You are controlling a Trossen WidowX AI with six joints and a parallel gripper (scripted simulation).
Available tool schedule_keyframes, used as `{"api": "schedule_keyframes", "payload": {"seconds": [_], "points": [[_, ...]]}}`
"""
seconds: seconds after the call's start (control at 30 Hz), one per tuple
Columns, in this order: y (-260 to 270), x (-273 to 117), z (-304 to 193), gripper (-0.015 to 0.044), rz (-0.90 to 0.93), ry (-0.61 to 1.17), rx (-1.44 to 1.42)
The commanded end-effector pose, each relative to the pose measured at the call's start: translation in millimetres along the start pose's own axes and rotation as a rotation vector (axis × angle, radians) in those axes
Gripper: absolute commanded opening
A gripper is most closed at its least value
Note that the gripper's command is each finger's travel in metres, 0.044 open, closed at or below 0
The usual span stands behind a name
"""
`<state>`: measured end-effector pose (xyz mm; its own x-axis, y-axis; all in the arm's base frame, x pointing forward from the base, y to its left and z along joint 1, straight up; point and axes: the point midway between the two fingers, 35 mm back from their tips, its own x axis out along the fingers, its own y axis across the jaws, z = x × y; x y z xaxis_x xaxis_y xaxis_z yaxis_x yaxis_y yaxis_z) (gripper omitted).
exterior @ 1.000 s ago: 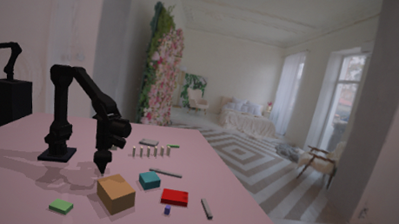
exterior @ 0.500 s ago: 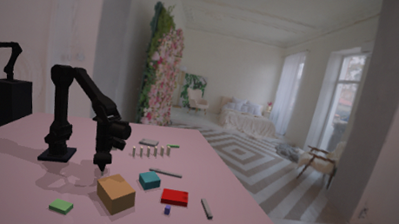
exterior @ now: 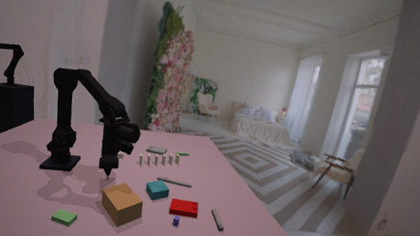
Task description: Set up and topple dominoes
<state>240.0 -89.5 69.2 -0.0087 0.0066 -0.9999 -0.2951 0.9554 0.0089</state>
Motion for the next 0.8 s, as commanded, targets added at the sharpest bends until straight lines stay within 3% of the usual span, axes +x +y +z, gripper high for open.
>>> {"api": "schedule_keyframes", "payload": {"seconds": [0.0,0.17,0.47,0.77], "points": [[-4,-52,5,0.0107,-0.021,-0.022,-0.002],[3,-112,-3,0.0107,-0.018,-0.023,0.0],[9,-114,3,0.0107,-0.018,-0.024,0.001],[102,-116,81,0.0107,-0.012,-0.028,0.016]]}}
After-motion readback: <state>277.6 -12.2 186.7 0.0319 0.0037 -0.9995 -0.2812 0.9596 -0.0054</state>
